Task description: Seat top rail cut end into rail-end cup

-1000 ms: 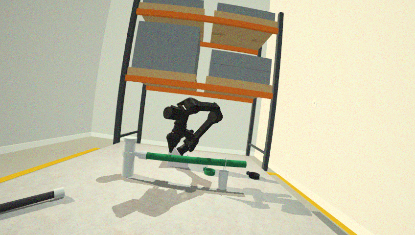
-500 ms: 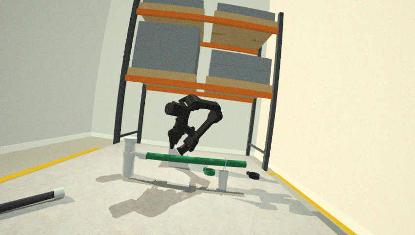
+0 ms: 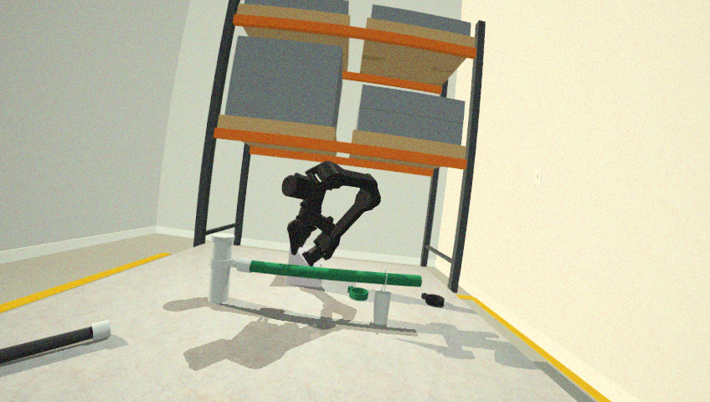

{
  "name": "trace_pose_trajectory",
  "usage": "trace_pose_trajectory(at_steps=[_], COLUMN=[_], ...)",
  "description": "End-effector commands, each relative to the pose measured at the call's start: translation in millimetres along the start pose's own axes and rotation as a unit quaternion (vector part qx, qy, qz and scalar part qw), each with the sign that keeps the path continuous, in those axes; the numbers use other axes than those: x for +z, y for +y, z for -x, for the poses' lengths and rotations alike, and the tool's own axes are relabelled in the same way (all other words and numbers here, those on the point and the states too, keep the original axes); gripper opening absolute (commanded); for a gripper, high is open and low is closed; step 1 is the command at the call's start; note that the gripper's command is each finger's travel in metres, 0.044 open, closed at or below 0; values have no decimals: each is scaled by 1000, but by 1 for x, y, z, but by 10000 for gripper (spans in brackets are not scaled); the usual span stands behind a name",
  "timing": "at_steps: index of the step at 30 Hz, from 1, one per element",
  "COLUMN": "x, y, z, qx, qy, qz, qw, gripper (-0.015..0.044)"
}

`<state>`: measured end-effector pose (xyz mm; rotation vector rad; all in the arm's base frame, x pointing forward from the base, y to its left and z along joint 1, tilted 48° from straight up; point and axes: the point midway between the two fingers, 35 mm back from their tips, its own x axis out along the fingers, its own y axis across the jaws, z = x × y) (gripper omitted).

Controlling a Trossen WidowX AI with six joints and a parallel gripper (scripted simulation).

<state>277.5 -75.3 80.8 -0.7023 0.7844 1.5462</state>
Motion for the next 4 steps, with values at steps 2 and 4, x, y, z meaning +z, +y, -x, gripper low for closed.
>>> trace_pose_trajectory(at_steps=[2,4], x=[-1,-1], y=[1,1], z=[0,0], qx=[2,2], qy=[2,2], qz=[3,3], qw=[1000,1000], gripper=[440,440])
